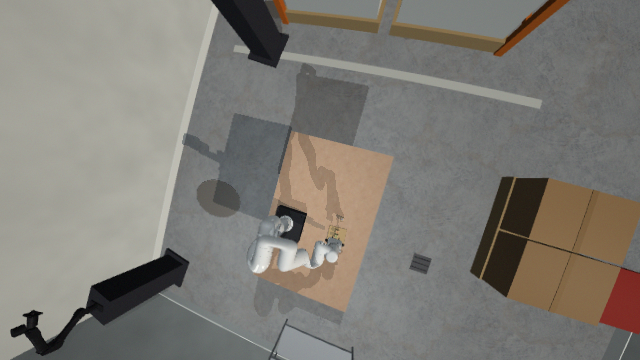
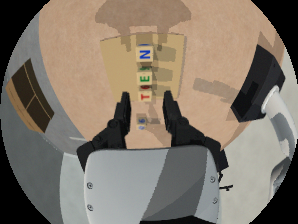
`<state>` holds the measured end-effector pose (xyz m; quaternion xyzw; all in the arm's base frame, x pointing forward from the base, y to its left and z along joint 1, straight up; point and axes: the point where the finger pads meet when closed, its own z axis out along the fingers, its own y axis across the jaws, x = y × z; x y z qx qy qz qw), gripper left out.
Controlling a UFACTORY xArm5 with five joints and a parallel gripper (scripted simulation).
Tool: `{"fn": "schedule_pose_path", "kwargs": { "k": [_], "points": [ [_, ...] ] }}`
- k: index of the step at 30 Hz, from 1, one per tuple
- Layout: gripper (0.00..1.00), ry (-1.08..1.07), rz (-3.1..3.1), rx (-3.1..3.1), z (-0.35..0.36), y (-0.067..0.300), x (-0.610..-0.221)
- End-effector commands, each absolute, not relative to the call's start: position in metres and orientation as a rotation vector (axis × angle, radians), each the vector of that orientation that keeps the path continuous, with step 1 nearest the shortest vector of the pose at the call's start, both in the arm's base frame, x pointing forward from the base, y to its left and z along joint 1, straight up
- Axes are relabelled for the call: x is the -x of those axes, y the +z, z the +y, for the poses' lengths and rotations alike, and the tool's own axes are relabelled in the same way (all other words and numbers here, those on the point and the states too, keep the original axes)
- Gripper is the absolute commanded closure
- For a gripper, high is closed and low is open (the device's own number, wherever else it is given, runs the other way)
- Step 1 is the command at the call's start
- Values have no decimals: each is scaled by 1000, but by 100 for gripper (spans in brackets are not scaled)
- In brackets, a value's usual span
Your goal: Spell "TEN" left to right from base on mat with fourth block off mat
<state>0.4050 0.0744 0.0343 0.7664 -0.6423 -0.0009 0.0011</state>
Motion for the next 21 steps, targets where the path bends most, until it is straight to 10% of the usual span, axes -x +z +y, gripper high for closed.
{"fn": "schedule_pose_path", "kwargs": {
  "k": [1, 21],
  "points": [
    [53, 1, -2018, -2408, 75, 30, -406],
    [53, 1, -2018, -2408, 75, 3, -406]
  ]
}}
